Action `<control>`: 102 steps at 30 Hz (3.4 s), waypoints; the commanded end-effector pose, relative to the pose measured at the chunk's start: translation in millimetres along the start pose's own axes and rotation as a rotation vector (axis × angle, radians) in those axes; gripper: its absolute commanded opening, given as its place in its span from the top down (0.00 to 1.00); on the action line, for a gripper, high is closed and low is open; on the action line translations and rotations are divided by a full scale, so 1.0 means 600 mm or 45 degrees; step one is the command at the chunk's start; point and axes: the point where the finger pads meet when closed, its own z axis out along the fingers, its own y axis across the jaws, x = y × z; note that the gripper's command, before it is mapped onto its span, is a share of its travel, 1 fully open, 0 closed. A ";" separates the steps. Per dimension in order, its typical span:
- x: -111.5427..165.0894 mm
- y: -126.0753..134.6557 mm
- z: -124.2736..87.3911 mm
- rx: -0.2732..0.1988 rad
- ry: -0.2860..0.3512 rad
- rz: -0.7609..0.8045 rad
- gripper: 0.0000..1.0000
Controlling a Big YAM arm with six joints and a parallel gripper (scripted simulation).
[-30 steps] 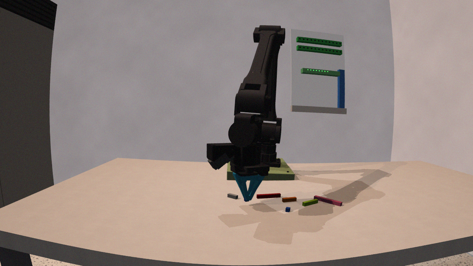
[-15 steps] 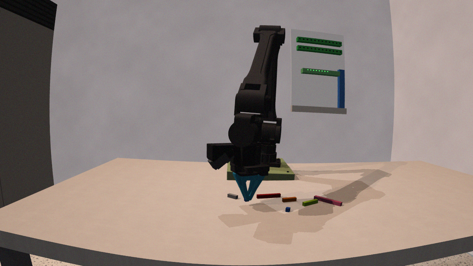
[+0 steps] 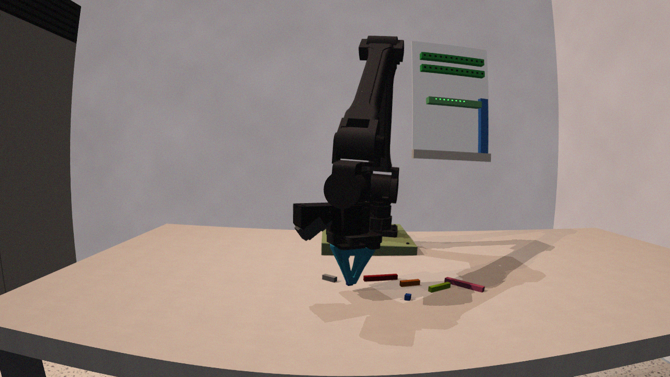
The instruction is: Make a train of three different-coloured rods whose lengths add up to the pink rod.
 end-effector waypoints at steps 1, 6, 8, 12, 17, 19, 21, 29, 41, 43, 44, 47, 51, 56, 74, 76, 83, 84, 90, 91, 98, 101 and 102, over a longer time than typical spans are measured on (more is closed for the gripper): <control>0.002 0.003 -0.003 -0.003 -0.010 -0.004 0.96; 0.003 0.004 -0.003 -0.003 -0.010 -0.012 0.96; 0.003 0.004 -0.003 -0.003 -0.010 -0.013 0.96; 0.003 0.004 -0.003 -0.003 -0.010 -0.013 0.96; 0.003 0.004 -0.003 -0.003 -0.010 -0.013 0.96; 0.003 0.004 -0.003 -0.003 -0.010 -0.013 0.96; 0.003 0.004 -0.003 -0.003 -0.010 -0.013 0.96; 0.003 0.004 -0.001 -0.003 -0.010 -0.013 0.96; 0.002 0.005 0.017 -0.001 -0.008 -0.009 0.96; 0.002 0.005 0.020 -0.001 -0.008 -0.007 0.96; 0.002 0.005 0.021 -0.001 -0.008 -0.007 0.96; 0.003 0.004 0.024 0.002 -0.006 -0.007 0.96; 0.002 0.006 0.020 -0.006 -0.013 -0.006 0.96; 0.002 0.005 0.019 -0.006 -0.012 -0.005 0.96; 0.002 0.005 0.019 -0.006 -0.012 -0.005 0.96; 0.002 0.005 0.019 -0.006 -0.012 -0.005 0.96; 0.002 0.005 0.019 -0.006 -0.012 -0.005 0.96; 0.002 0.005 0.019 -0.006 -0.012 -0.005 0.96; 0.002 0.005 0.019 -0.006 -0.012 -0.005 0.92; 0.002 0.005 0.019 -0.006 -0.012 -0.005 0.92; 0.002 0.005 0.019 -0.006 -0.012 -0.005 0.80; 0.002 0.005 0.019 -0.006 -0.012 -0.005 0.80; 0.002 0.005 0.019 -0.006 -0.012 -0.005 0.80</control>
